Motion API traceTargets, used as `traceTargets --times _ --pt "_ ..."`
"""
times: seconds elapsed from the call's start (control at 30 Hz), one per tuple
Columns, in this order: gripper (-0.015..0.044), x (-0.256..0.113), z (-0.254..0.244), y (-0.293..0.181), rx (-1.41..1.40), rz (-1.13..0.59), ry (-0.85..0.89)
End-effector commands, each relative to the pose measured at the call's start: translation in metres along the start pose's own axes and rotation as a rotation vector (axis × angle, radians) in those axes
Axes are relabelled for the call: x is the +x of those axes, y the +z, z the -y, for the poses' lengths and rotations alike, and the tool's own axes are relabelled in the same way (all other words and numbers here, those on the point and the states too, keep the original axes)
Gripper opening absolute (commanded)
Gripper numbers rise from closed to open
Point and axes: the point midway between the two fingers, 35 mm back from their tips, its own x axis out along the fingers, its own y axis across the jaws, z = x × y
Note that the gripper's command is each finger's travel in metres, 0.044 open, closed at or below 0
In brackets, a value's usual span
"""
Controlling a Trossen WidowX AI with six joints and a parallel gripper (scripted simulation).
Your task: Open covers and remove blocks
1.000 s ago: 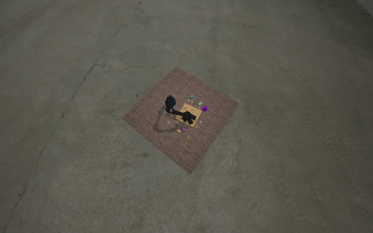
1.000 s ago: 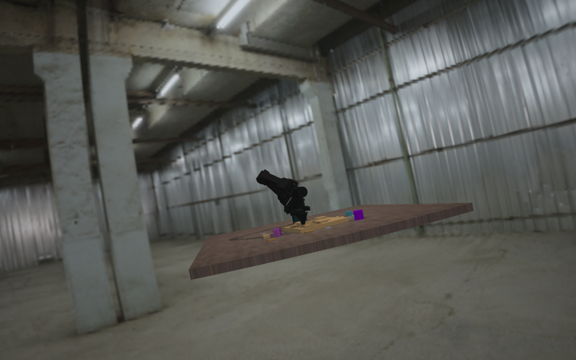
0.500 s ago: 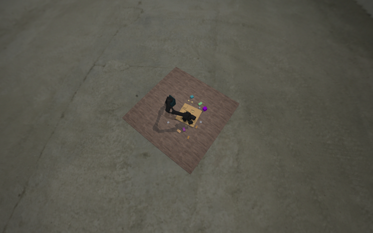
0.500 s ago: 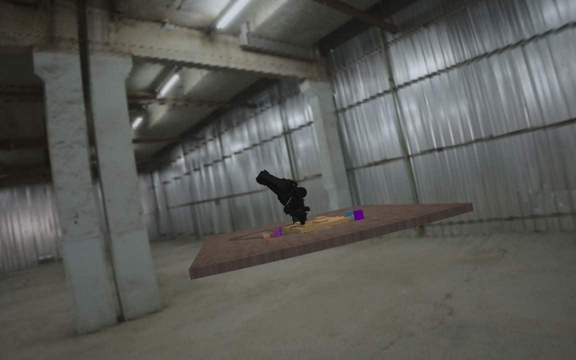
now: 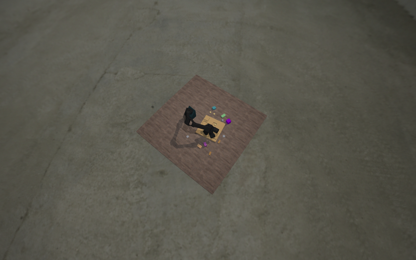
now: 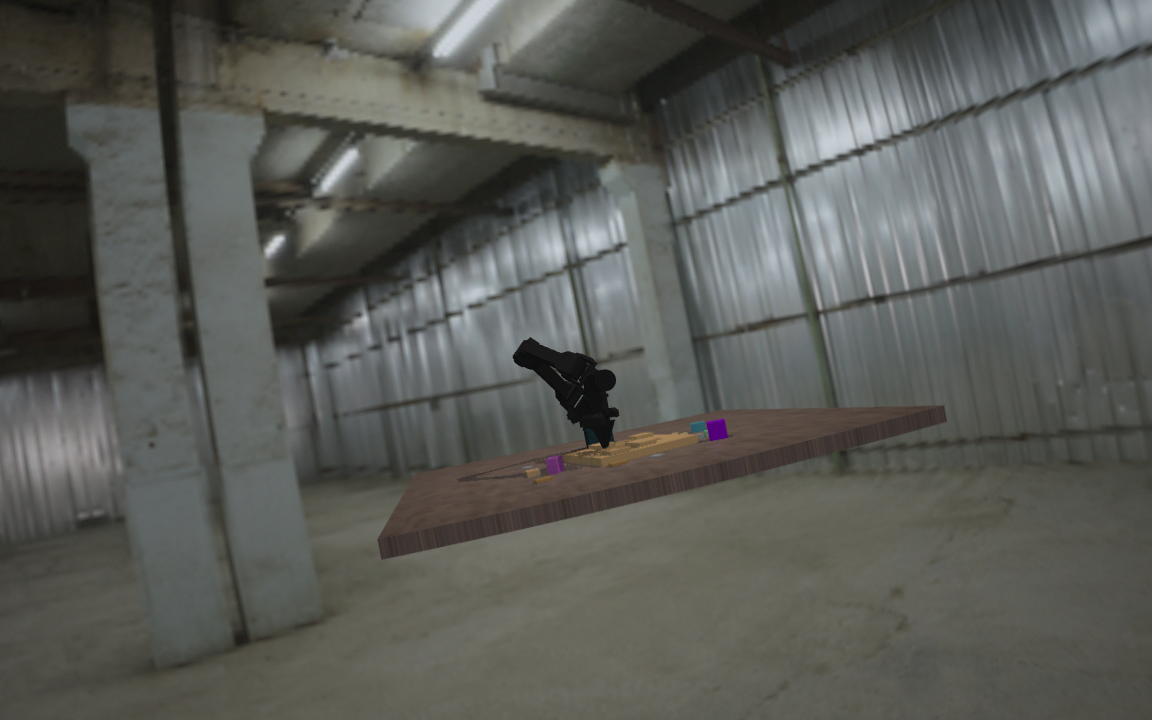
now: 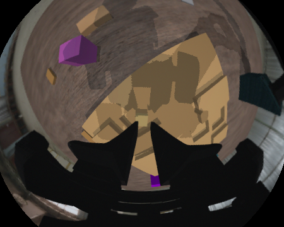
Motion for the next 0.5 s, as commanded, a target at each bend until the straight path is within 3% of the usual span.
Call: traceTargets --times 0.0,0.17,0.47 --pt "0.0144 -0.026 -0.003 -0.003 0.006 -0.014 0.014" --pt "0.0144 -0.049 -0.002 -0.002 0.008 -0.016 0.017" --pt "0.0144 -0.035 -0.003 -0.002 0.007 -0.015 0.017"
